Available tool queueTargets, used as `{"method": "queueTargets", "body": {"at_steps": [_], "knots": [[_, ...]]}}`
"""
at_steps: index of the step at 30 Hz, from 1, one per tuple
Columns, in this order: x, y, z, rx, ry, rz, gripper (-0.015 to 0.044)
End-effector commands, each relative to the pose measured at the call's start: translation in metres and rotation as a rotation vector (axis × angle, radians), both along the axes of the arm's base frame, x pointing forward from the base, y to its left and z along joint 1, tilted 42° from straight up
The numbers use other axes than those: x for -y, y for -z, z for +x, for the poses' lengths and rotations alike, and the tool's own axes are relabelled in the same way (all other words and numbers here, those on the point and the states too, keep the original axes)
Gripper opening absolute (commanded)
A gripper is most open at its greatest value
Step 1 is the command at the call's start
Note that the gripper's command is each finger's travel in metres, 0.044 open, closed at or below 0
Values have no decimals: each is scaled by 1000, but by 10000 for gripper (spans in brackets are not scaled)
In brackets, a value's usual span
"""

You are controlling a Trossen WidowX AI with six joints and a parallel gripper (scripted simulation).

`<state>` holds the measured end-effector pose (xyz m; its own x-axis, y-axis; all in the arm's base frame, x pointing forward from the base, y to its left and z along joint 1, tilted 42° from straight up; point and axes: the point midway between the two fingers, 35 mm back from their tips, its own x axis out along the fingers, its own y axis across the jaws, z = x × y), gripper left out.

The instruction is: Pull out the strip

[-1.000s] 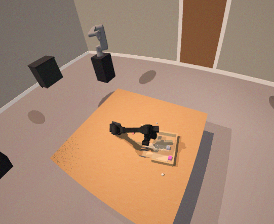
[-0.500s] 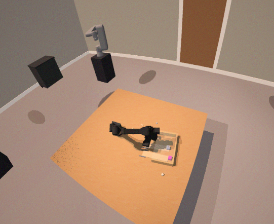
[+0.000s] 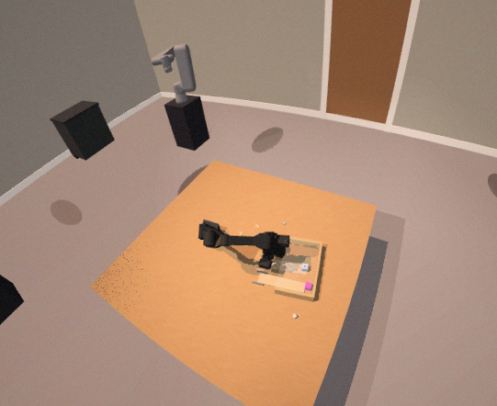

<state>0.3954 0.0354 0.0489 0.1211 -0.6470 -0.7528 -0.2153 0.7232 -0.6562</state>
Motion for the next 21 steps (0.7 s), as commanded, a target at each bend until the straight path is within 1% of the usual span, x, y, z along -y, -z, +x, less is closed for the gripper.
{"method": "queueTargets", "body": {"at_steps": [1,14,21], "knots": [[7,6,-1,-6,1,-7,0],[22,21,-2,-6,2,-9,0],[23,21,-2,-6,2,-9,0]]}}
